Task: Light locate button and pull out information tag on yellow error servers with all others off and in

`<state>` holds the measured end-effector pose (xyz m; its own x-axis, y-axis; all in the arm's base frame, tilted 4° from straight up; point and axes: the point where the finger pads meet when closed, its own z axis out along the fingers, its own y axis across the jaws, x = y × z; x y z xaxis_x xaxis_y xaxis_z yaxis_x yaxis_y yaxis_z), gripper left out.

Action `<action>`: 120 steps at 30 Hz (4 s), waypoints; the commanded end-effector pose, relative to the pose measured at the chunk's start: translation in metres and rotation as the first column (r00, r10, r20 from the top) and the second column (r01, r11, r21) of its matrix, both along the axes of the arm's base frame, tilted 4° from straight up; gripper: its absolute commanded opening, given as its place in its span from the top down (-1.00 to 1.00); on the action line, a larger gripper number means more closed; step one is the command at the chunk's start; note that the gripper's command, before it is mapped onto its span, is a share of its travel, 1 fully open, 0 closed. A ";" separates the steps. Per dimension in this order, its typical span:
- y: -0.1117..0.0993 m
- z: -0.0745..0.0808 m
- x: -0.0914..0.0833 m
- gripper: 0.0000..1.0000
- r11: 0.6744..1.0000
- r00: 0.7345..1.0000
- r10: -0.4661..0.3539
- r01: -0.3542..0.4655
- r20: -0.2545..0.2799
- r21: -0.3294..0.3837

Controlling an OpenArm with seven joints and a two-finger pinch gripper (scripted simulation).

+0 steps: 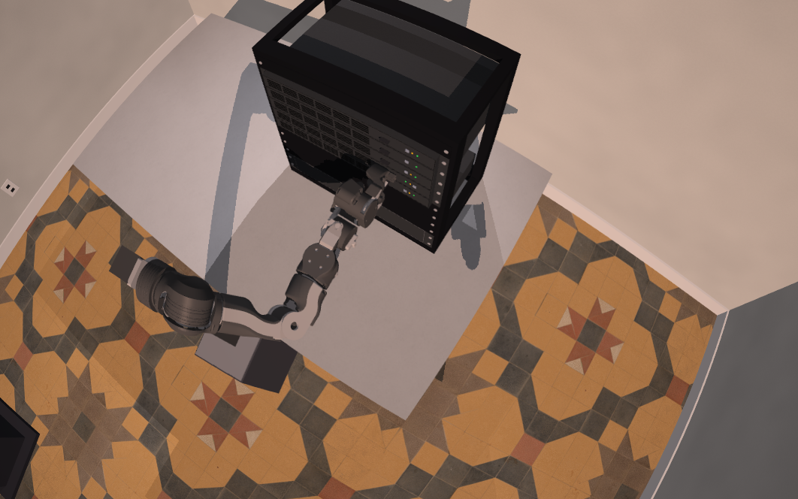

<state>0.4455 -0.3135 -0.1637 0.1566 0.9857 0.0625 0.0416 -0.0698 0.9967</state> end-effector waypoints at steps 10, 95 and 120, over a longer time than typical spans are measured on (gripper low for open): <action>0.003 -0.001 0.000 1.00 1.000 1.000 0.007 -0.007 -0.002 0.002; 0.013 0.003 -0.047 1.00 1.000 1.000 0.009 -0.009 0.002 0.001; 0.013 0.002 -0.051 0.80 1.000 1.000 0.005 -0.005 -0.002 0.001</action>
<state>0.3945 -0.3009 -0.1616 0.1540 0.9861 0.0623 0.0479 -0.0704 0.9964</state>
